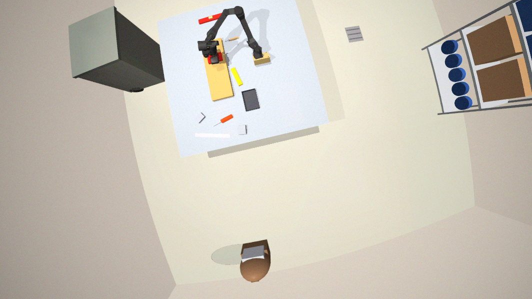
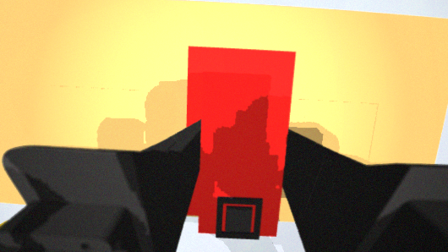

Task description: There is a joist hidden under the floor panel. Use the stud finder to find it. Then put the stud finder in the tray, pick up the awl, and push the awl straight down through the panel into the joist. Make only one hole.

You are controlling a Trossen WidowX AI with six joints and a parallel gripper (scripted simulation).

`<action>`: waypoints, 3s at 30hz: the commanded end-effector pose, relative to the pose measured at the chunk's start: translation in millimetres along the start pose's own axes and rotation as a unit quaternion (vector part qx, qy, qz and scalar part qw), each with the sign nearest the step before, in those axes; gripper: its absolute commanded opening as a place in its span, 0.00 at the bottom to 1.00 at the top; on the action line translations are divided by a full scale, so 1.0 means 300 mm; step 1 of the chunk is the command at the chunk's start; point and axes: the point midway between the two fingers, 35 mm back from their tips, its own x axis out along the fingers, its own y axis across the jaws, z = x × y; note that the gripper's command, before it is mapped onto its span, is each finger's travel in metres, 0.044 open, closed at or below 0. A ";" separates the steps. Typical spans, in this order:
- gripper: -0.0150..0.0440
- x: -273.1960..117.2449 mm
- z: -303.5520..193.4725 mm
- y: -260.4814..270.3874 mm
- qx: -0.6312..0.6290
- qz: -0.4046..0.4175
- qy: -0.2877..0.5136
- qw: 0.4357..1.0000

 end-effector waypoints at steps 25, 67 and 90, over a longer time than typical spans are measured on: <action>0.25 -0.001 -0.002 -0.209 0.002 -0.005 0.001 1.000; 0.25 -0.026 0.012 -0.374 0.001 -0.002 -0.001 1.000; 0.25 -0.323 0.089 -0.378 0.000 -0.003 0.001 1.000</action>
